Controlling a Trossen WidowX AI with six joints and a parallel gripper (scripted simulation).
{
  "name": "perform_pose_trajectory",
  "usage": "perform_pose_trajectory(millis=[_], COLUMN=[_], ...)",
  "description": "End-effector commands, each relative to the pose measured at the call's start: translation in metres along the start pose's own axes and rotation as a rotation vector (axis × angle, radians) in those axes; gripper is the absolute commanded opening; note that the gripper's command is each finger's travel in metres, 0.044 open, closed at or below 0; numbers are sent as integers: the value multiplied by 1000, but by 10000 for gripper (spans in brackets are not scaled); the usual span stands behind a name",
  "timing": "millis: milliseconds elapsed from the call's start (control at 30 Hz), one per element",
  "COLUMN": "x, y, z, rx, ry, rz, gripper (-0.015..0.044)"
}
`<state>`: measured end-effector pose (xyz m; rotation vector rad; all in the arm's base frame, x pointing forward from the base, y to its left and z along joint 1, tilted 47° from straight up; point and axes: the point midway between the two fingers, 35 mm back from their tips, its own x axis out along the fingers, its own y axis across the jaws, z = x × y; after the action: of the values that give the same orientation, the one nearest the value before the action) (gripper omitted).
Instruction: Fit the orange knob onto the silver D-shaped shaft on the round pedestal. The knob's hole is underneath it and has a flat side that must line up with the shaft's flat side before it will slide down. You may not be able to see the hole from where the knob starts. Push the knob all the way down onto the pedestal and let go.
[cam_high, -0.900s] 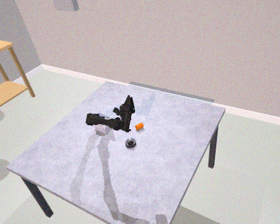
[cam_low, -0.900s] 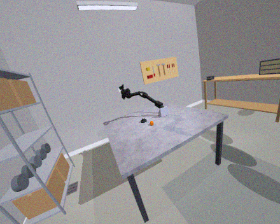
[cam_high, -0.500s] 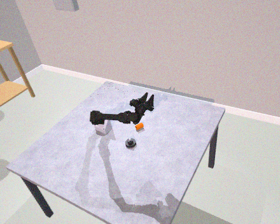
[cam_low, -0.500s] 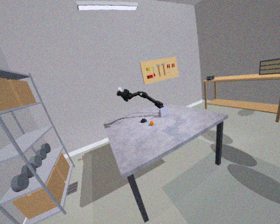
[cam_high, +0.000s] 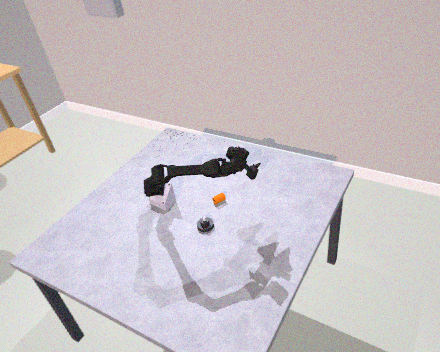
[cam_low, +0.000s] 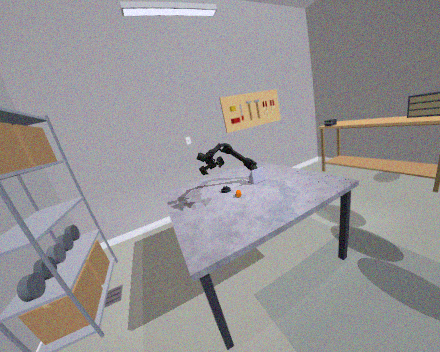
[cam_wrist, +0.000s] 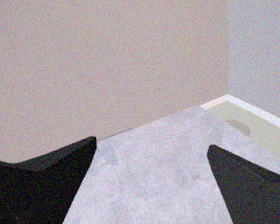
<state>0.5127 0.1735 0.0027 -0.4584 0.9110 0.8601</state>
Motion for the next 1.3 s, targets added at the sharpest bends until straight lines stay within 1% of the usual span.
perform_pose_trajectory(millis=[0,67,167,233,300,333,367,733,867,1267], x=[27,32,22,6,-17,-29,-35,-31,-25,-22], y=[30,46,66,78,88,91,92,96,90,86], z=[-67,-101,-155,-189,-219,-229,-234,-236,-257,-269], rx=[95,117,113,76,2,-42,-69,-77,-77,-77], ry=[315,482,757,957,1163,1249,1294,1306,1307,1307], rz=[-25,-53,-123,-186,-263,-300,-320,-326,-326,-327], gripper=[440,440,440,440,440,440,440,440,440,440])
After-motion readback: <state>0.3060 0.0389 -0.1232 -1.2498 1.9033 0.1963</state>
